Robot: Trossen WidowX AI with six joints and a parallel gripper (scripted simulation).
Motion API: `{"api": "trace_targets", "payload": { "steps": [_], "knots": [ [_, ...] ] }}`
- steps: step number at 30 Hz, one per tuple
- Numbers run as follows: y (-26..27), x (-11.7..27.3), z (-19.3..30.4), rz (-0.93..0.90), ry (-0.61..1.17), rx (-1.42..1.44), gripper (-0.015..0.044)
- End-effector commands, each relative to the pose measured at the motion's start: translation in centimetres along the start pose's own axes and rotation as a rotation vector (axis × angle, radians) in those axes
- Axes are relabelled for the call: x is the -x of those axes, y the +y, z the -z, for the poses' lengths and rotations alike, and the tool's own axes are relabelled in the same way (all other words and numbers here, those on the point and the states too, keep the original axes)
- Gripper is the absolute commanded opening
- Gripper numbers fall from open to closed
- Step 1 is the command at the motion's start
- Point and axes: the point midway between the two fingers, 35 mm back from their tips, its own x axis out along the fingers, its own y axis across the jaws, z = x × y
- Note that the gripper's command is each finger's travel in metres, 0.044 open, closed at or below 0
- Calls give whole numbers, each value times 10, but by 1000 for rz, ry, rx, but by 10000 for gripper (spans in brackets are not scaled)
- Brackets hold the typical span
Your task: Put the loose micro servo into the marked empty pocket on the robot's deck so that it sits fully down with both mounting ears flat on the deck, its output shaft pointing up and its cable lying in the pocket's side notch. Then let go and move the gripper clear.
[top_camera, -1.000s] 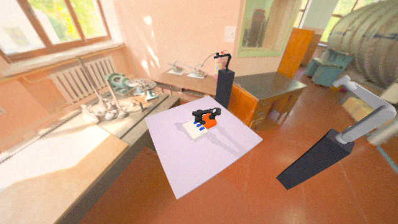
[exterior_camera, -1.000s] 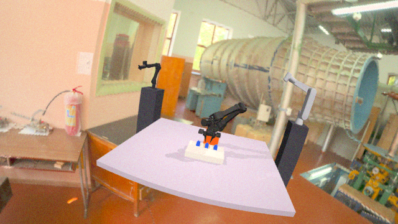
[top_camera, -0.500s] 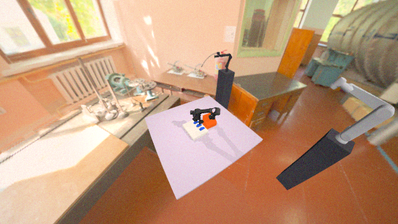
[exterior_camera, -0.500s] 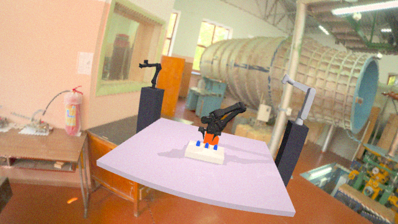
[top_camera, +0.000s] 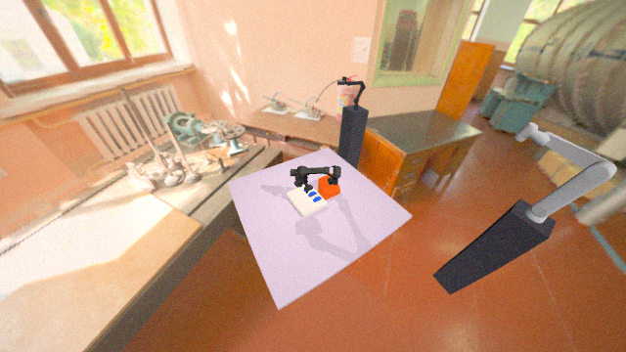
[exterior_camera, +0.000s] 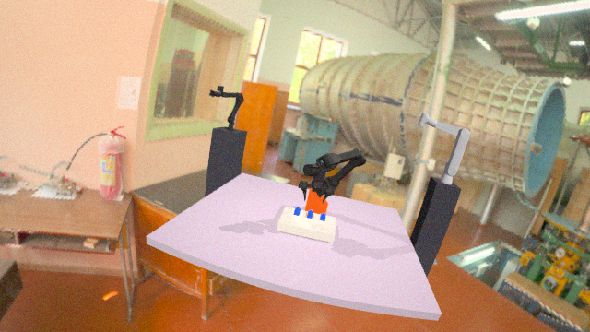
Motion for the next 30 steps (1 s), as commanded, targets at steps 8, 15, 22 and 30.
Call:
{"api": "trace_targets", "payload": {
  "steps": [8, 15, 22, 30],
  "knots": [
    [0, 42, 6, 10, -8, 7, 440],
    [0, 42, 6, 10, -8, 7, 440],
    [0, 42, 6, 10, -8, 7, 440],
    [0, 42, 6, 10, -8, 7, 440]
  ]
}}
